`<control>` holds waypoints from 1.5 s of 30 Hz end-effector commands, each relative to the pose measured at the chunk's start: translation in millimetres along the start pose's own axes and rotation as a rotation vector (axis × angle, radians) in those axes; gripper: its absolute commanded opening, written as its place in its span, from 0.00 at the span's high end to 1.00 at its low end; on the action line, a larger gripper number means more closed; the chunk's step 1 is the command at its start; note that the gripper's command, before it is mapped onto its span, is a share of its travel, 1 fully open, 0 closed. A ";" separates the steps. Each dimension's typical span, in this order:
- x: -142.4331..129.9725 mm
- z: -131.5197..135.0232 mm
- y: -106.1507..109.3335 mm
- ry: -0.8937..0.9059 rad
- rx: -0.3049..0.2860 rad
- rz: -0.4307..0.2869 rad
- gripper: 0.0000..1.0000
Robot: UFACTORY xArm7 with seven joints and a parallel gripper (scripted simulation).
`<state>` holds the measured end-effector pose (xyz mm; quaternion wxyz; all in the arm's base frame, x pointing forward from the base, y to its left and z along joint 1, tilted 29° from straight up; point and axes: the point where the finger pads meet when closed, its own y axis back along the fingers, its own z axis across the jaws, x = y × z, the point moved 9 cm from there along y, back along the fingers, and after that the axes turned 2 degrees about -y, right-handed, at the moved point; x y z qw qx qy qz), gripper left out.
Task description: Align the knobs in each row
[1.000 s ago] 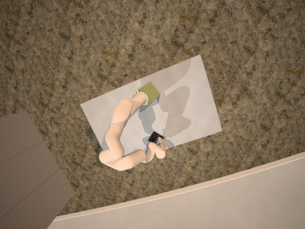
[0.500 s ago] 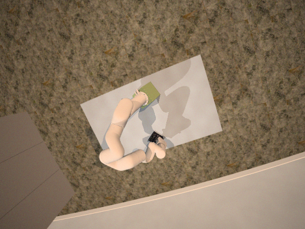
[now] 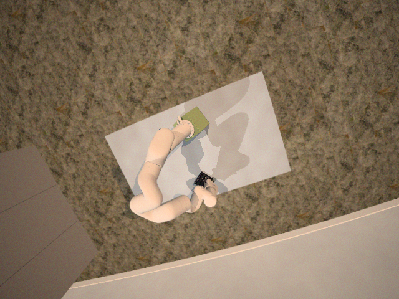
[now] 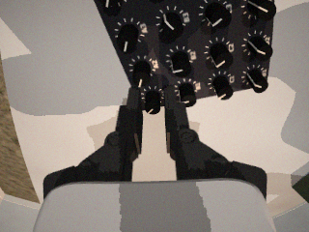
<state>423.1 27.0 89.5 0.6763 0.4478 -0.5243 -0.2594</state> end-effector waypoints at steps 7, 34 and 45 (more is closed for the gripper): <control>-0.2 -1.1 1.2 0.000 0.004 0.000 0.81; -0.2 -1.1 1.2 0.000 0.004 0.000 0.92; -0.2 -1.1 1.2 0.008 0.004 0.000 0.92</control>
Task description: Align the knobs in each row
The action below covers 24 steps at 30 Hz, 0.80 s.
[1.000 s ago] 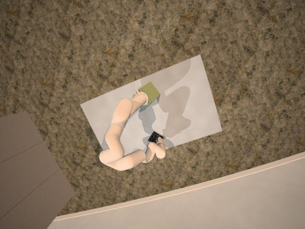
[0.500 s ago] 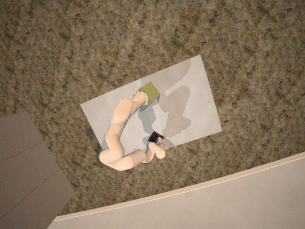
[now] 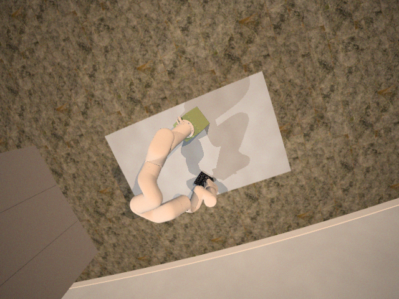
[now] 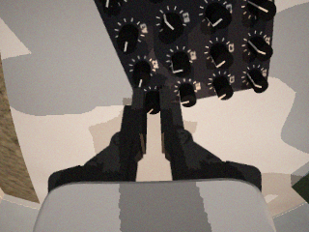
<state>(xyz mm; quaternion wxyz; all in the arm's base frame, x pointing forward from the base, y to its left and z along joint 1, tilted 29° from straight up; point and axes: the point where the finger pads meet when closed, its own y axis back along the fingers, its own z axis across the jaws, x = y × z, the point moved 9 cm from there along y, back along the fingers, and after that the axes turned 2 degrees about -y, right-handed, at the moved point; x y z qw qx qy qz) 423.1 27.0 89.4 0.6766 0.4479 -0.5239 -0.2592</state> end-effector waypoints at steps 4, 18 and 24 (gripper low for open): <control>-0.2 -1.2 1.2 0.049 0.004 0.000 0.92; -0.2 -1.2 1.3 0.334 0.004 0.000 0.92; -0.2 -1.2 1.3 0.427 0.004 0.000 0.92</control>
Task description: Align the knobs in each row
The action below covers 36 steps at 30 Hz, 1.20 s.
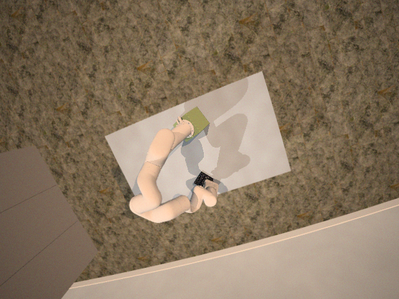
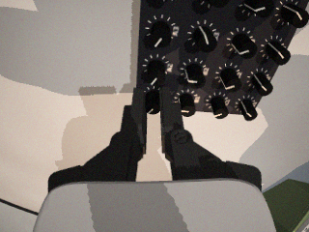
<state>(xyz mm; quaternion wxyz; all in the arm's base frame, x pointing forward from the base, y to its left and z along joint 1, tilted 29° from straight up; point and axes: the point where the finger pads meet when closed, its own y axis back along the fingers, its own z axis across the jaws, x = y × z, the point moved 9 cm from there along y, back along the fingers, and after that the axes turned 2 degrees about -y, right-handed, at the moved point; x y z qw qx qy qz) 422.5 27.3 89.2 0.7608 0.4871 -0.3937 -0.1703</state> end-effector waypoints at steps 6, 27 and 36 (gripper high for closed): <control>0.9 -1.4 1.3 0.075 0.002 -0.006 0.92; 0.9 -1.4 1.3 0.075 0.002 -0.006 0.81; 0.9 -1.4 1.3 0.075 0.002 -0.006 0.81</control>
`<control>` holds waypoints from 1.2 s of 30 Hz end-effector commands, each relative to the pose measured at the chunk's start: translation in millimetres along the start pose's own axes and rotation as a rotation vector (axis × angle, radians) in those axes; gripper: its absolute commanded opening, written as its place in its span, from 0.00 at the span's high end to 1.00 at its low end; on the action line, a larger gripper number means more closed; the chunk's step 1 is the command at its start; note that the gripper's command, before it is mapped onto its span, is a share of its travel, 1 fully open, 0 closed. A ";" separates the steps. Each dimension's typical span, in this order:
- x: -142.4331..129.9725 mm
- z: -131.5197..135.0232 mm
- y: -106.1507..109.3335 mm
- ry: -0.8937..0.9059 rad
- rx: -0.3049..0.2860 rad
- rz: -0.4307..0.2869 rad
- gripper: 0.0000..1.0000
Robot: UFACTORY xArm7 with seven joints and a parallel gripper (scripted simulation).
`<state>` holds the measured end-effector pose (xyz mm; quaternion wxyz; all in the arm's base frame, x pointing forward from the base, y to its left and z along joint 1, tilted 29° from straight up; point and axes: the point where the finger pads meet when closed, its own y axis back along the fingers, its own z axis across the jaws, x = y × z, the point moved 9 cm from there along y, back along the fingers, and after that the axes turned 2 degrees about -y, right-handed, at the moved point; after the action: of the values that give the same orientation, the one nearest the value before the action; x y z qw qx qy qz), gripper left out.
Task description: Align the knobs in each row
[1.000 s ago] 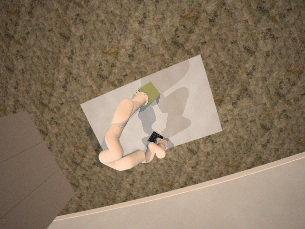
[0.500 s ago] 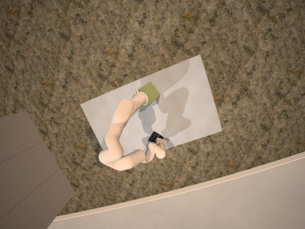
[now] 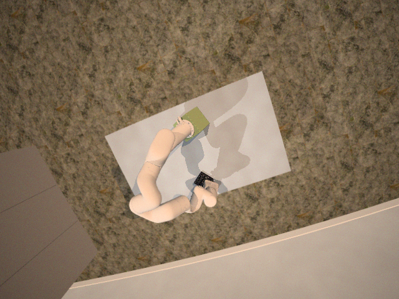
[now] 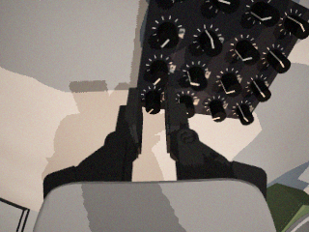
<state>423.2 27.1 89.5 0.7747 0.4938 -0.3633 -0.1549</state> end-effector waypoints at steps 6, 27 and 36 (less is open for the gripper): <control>0.3 -1.1 2.4 0.000 0.003 0.001 0.81; 0.3 -1.1 37.2 0.000 0.003 0.001 0.81; 0.3 -1.1 37.2 0.000 0.003 0.001 0.81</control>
<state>418.8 43.6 120.9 0.7748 0.4936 -0.3633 -0.1551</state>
